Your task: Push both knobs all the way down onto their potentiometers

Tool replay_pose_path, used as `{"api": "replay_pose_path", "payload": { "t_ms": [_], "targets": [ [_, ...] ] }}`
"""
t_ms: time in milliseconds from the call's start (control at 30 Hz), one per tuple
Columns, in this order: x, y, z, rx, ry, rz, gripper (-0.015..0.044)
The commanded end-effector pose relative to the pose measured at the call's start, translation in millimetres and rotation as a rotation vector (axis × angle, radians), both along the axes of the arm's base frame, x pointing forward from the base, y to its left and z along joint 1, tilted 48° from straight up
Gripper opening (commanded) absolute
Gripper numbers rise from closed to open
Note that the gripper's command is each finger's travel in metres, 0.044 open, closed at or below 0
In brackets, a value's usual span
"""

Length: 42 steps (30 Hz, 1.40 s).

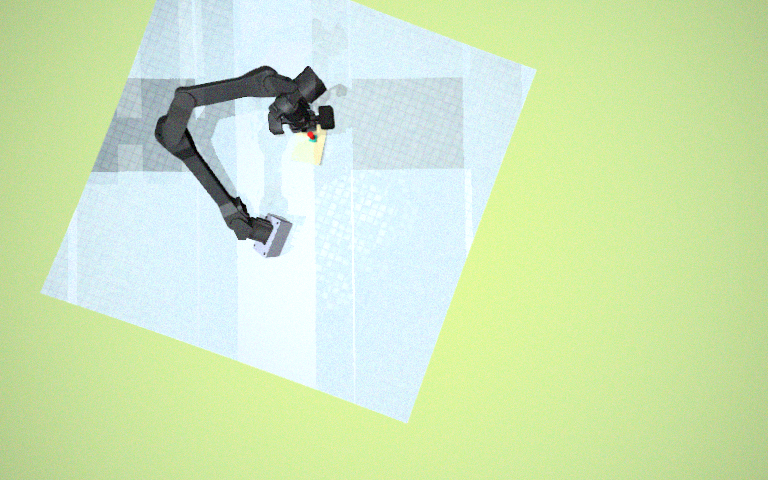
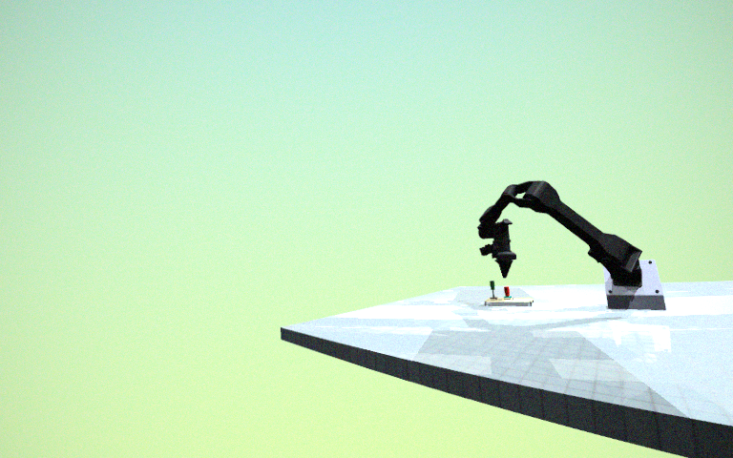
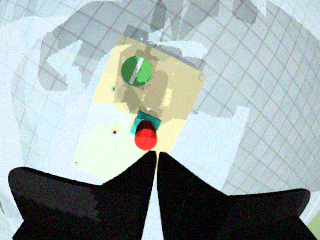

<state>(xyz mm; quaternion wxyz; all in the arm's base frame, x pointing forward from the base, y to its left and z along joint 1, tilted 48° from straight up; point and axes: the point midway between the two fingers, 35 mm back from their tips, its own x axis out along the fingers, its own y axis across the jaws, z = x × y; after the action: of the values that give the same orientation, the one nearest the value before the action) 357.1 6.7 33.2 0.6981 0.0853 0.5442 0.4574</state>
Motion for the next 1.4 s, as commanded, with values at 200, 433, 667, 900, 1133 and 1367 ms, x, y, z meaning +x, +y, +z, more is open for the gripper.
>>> {"api": "replay_pose_path", "payload": {
  "t_ms": [200, 433, 667, 900, 1133, 1367],
  "targets": [
    [5, 0, 7, -0.009, 0.232, -0.208, 0.0000],
    [9, 0, 11, -0.012, 0.413, -0.370, 0.0000],
    [12, 0, 16, -0.017, 0.593, -0.532, 0.0000],
    [15, 0, 20, -0.022, 0.771, -0.692, 0.0000],
    [19, 0, 25, -0.030, 0.951, -0.854, 0.0000],
    [22, 0, 29, -0.038, 1.132, -1.018, 0.0000]
  ]
}}
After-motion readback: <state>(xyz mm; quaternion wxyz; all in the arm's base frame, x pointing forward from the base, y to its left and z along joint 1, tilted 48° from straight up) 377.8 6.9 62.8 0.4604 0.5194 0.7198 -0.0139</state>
